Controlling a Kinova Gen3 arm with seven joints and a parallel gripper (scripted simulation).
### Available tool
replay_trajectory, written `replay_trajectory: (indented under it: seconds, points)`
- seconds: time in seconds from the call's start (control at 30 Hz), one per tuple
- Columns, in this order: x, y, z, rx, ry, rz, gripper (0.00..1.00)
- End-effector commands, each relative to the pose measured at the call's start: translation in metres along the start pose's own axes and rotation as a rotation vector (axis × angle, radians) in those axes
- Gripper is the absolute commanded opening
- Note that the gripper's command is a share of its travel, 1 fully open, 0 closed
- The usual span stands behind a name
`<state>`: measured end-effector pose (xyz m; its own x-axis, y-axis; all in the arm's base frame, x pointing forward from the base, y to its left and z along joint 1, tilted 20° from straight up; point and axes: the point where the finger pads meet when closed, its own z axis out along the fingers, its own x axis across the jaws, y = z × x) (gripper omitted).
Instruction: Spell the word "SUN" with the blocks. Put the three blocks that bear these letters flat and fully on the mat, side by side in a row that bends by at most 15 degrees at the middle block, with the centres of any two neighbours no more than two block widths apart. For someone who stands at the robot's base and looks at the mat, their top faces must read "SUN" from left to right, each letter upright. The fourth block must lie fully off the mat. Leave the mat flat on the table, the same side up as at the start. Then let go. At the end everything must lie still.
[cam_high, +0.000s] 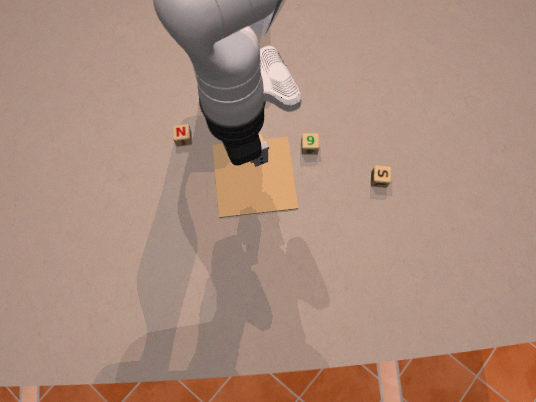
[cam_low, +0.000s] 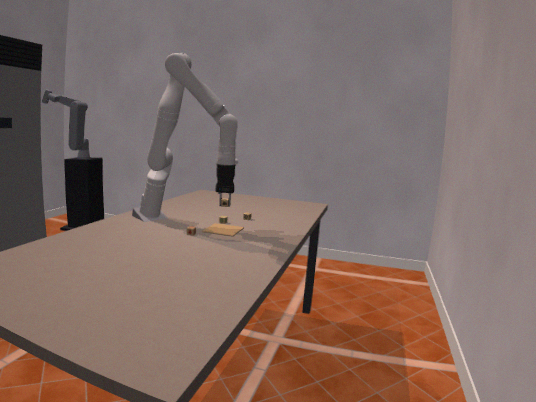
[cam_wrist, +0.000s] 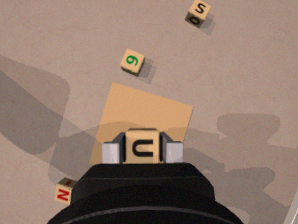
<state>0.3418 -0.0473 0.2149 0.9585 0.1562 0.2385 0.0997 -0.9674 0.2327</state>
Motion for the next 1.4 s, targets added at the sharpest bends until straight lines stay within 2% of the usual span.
replay_trajectory:
  seconds: [0.0, 0.1, 0.5, 1.37]
  points:
    - [-0.0011, 0.0028, -0.0015, -0.002, 0.004, 0.072, 0.57]
    - [-0.0017, 0.0046, -0.0016, -0.002, 0.004, 0.163, 0.57]
    - [-0.0030, 0.0083, -0.0018, -0.001, 0.005, 0.335, 0.57]
    - [-0.0031, 0.0086, 0.0014, -0.002, 0.005, 0.353, 0.57]
